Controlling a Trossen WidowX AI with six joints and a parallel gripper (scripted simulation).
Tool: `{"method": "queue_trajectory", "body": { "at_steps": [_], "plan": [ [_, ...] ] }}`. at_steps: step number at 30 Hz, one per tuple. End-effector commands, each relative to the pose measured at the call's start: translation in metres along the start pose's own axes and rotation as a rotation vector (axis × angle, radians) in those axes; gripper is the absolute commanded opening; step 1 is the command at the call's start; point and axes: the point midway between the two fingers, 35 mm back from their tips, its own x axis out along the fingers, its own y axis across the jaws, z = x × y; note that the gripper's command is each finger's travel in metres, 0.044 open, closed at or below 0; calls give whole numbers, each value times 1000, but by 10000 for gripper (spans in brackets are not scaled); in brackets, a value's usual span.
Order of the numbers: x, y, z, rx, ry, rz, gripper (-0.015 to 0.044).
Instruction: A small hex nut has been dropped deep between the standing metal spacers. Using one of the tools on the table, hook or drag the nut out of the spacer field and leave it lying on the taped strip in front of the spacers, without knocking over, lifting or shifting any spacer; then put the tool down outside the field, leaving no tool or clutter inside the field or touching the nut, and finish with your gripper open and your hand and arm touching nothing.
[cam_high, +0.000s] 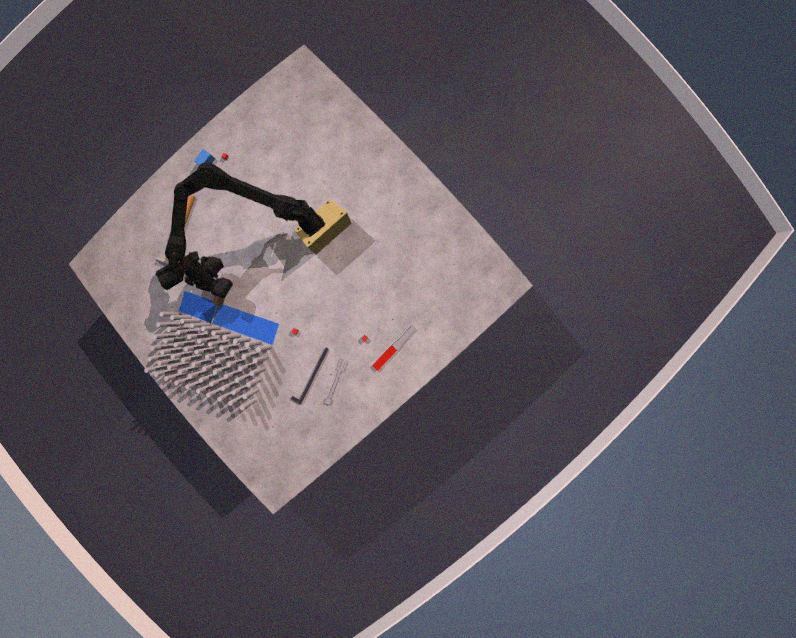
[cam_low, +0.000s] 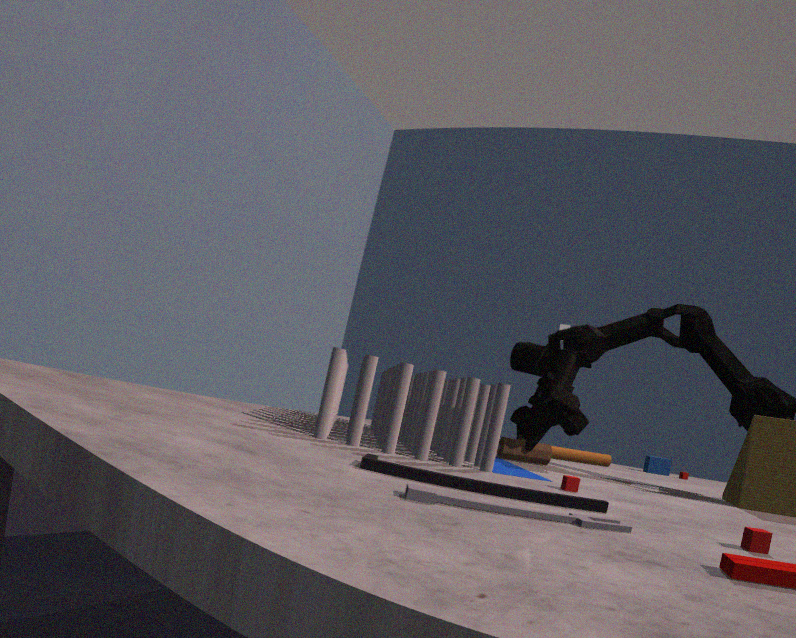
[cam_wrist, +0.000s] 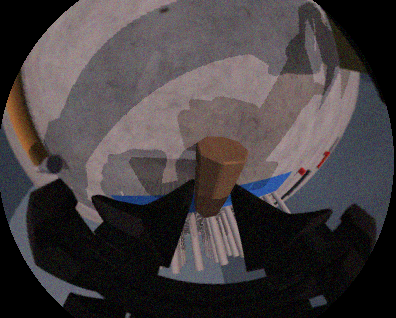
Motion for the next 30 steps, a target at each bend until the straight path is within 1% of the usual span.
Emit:
{"method": "queue_trajectory", "body": {
  "at_steps": [1, 30],
  "plan": [
    [-2, 0, 2, -5, 3, -1, 0],
    [-8, 0, 21, -6, 1, -1, 0]
  ]
}}
